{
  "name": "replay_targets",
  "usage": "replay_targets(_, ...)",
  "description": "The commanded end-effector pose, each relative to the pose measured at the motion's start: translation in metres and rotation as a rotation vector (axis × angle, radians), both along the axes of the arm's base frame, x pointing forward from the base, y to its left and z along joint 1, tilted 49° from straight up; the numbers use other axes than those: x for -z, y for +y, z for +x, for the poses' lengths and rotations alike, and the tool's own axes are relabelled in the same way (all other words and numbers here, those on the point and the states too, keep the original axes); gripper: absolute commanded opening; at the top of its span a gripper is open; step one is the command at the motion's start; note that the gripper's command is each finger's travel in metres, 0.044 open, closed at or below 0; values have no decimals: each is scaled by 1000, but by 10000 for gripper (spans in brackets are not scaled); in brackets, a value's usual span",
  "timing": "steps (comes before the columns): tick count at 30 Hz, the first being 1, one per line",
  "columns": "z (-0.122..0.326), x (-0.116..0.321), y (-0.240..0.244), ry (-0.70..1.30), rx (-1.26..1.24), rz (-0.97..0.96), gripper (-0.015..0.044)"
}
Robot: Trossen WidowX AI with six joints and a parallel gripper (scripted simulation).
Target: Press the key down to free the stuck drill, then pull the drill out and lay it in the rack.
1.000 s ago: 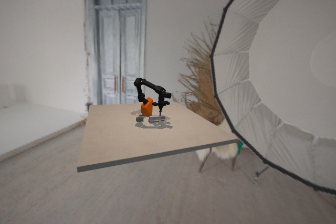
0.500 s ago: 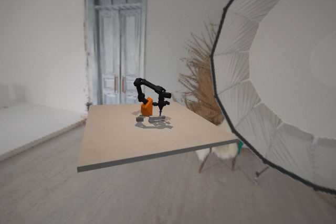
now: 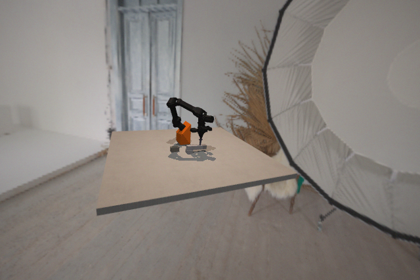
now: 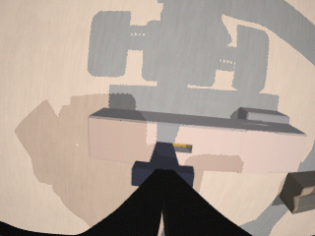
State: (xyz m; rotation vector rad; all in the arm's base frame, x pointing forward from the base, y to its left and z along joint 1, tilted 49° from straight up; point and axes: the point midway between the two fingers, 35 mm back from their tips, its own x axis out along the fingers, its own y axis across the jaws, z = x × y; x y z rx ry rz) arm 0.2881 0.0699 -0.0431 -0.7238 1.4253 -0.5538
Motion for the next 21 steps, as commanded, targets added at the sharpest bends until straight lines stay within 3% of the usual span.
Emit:
replay_targets(1, -6, 6, -11, 25, 15, -16, 0)
replay_targets(21, -6, 9, -17, 25, 15, -16, 0)
